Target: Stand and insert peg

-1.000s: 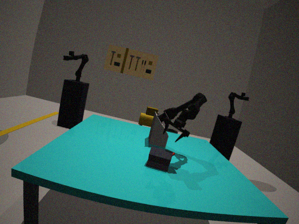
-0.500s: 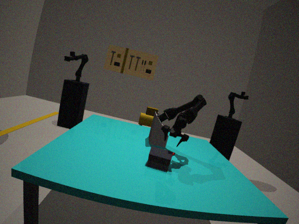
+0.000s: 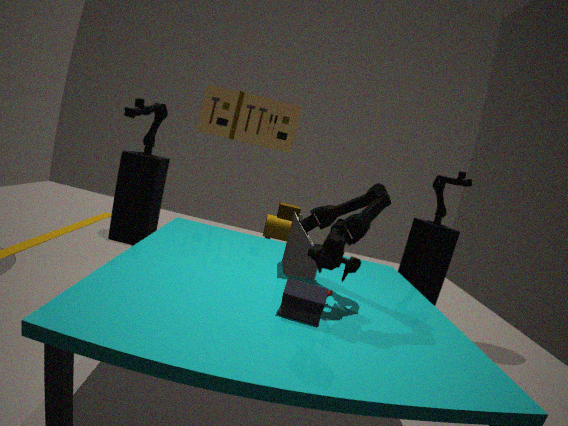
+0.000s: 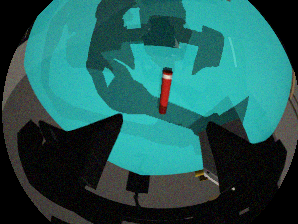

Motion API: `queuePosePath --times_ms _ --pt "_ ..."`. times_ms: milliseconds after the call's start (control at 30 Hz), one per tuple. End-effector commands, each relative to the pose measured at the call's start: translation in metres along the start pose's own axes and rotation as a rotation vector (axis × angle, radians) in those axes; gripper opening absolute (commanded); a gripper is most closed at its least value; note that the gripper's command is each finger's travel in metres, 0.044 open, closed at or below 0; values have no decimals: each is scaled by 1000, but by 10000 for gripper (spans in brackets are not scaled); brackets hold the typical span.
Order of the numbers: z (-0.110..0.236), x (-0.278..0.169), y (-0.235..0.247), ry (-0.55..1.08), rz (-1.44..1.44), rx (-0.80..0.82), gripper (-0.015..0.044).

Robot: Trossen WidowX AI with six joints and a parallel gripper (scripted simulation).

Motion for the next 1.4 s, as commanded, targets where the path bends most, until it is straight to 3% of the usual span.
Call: queuePosePath --times_ms 0,1367 --pt "-5 2 0 11 -5 2 440" --pt "-66 23 5 12 -3 3 440"
Point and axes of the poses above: the point midway between the two fingers, 35 mm back from their tips, its own z axis back along the fingers, its own y axis across the jaws, x = y × z, the point moved 6 cm from there along z, back along the fingers, and after that the axes turned 13 degrees about -z, right-handed, at the moved point
